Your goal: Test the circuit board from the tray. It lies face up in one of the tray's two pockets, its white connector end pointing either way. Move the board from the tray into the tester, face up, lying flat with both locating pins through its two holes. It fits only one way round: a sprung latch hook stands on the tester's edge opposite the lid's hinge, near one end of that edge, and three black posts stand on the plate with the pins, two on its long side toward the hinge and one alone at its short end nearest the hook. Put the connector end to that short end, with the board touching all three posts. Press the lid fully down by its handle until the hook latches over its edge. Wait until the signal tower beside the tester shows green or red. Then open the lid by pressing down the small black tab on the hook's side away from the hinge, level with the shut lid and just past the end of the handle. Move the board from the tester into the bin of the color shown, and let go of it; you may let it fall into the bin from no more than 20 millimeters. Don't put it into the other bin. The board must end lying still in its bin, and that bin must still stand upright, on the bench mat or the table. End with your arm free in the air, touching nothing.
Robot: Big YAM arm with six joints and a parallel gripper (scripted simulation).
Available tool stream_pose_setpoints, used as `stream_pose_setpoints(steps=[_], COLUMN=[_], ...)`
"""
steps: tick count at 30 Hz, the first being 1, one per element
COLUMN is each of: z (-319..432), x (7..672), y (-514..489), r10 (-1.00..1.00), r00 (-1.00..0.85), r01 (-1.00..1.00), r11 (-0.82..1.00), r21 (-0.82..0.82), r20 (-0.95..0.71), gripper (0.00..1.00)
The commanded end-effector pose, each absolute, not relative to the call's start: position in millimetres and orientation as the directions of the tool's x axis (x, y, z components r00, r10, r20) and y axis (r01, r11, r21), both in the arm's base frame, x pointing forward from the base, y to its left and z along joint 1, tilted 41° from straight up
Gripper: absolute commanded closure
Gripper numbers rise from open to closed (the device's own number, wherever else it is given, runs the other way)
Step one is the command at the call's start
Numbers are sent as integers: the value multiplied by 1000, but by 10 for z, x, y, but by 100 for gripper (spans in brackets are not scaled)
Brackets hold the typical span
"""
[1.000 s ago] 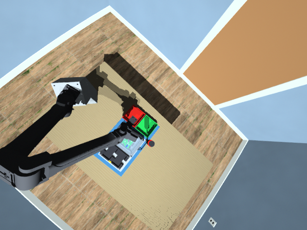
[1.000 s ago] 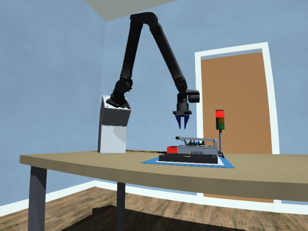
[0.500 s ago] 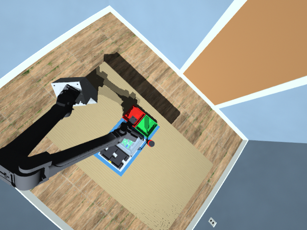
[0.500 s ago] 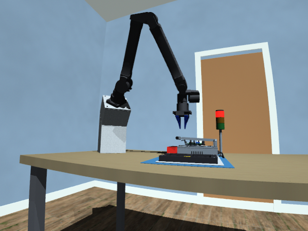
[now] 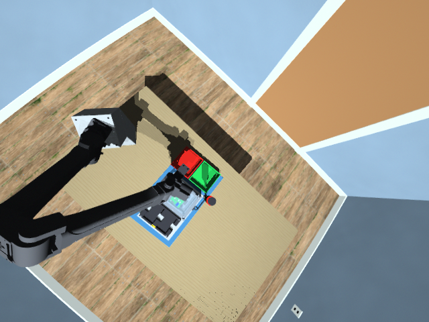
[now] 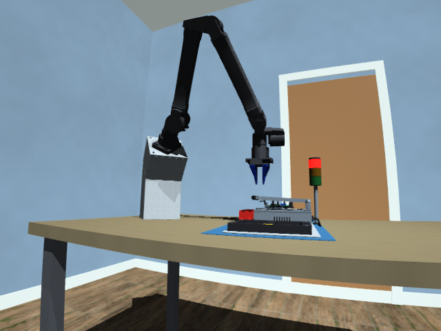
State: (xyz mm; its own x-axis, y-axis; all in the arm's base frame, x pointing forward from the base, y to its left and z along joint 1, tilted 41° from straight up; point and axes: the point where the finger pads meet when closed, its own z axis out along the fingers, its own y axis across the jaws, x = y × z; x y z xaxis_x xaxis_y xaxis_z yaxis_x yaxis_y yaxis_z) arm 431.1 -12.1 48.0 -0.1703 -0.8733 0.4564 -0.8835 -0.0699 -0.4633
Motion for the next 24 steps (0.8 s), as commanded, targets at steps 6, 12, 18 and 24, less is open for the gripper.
stream_pose_setpoints(steps=[6, 12, 18, 24], z=[685, 737, 696, 659], x=[4253, 4200, 4206, 4203], y=[-413, -543, -542, -544], r10=[-874, -873, -874, -874], r00=[-181, -181, -167, -163], r01=[-870, -871, -877, -881], r11=[-70, -71, -80, -81], r21=[-487, -486, -474, -466], r20=[451, 452, 456, 458], gripper=[74, 74, 74, 74])
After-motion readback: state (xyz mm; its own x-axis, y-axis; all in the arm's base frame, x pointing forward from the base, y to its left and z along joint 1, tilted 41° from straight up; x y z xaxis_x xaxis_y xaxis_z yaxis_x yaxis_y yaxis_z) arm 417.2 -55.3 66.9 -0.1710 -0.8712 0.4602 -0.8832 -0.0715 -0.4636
